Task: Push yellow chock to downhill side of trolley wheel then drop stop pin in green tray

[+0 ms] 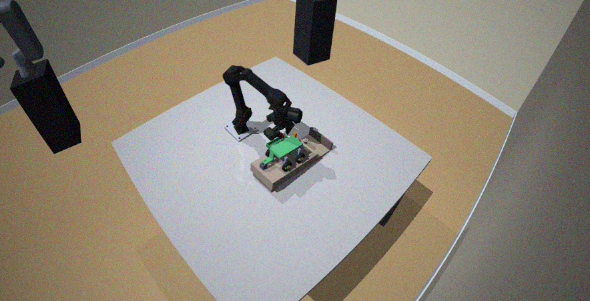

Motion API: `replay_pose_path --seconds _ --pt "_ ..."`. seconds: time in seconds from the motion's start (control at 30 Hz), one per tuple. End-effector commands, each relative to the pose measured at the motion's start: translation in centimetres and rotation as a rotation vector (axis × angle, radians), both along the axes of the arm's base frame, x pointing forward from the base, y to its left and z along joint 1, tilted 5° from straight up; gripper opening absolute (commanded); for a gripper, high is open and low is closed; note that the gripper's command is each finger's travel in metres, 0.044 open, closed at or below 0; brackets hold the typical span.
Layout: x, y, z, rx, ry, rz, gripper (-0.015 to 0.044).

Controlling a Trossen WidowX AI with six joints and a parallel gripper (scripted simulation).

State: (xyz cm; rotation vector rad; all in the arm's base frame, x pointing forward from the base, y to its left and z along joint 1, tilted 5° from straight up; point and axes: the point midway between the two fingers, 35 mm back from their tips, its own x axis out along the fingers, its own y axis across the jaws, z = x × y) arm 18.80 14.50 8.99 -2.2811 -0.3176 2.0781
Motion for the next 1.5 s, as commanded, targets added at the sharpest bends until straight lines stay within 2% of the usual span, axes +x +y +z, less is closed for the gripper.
replay_pose_path --seconds 0.0,1.47 --pt "0.0 -0.2 -0.1 0.003 0.002 0.006 0.0190" --pt "0.6 -2.7 -1.4 0.001 0.001 0.006 0.0190"
